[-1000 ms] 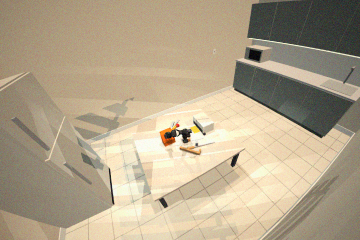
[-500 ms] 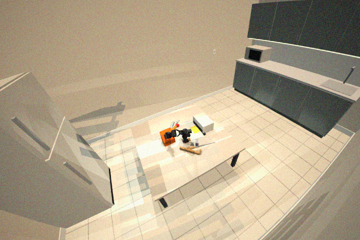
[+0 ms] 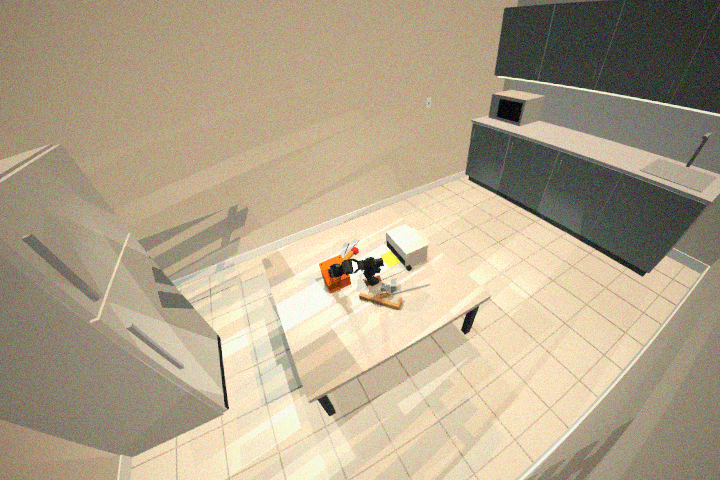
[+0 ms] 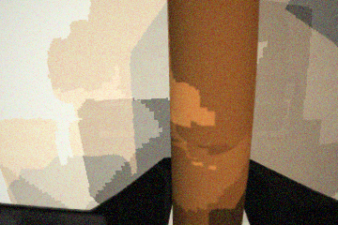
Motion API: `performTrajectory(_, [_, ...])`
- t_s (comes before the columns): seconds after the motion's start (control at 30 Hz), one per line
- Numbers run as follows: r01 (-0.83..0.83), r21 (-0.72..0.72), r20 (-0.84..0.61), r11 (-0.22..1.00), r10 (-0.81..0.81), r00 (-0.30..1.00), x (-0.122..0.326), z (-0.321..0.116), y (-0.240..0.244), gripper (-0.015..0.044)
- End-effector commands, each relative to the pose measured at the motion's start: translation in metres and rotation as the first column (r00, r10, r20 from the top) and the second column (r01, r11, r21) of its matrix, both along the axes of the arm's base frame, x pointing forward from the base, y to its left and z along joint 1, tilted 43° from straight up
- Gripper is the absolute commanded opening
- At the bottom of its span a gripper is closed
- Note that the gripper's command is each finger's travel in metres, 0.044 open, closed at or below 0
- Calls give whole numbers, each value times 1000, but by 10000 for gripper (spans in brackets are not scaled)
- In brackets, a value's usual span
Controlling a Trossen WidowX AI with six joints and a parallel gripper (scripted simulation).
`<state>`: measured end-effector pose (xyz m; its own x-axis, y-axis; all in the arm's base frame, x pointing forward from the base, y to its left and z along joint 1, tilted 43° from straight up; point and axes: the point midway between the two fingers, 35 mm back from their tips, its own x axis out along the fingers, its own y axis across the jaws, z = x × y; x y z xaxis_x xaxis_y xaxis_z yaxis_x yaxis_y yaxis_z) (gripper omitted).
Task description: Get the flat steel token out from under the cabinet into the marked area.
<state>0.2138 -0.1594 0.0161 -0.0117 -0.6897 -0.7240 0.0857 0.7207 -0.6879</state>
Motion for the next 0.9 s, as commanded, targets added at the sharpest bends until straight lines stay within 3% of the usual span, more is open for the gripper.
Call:
performTrajectory(0.0, [-29, 1, -25, 1000, 29, 999, 0, 0, 0, 0])
performTrajectory(0.4, [-91, 5, -84, 996, 91, 992, 0, 0, 0, 0])
performTrajectory(0.67, [-74, 4, -70, 997, 74, 995, 0, 0, 0, 200])
performTrajectory(0.83, [-77, 4, -74, 997, 77, 994, 0, 0, 0, 200])
performTrajectory(0.87, [-77, 4, -74, 997, 77, 994, 0, 0, 0, 226])
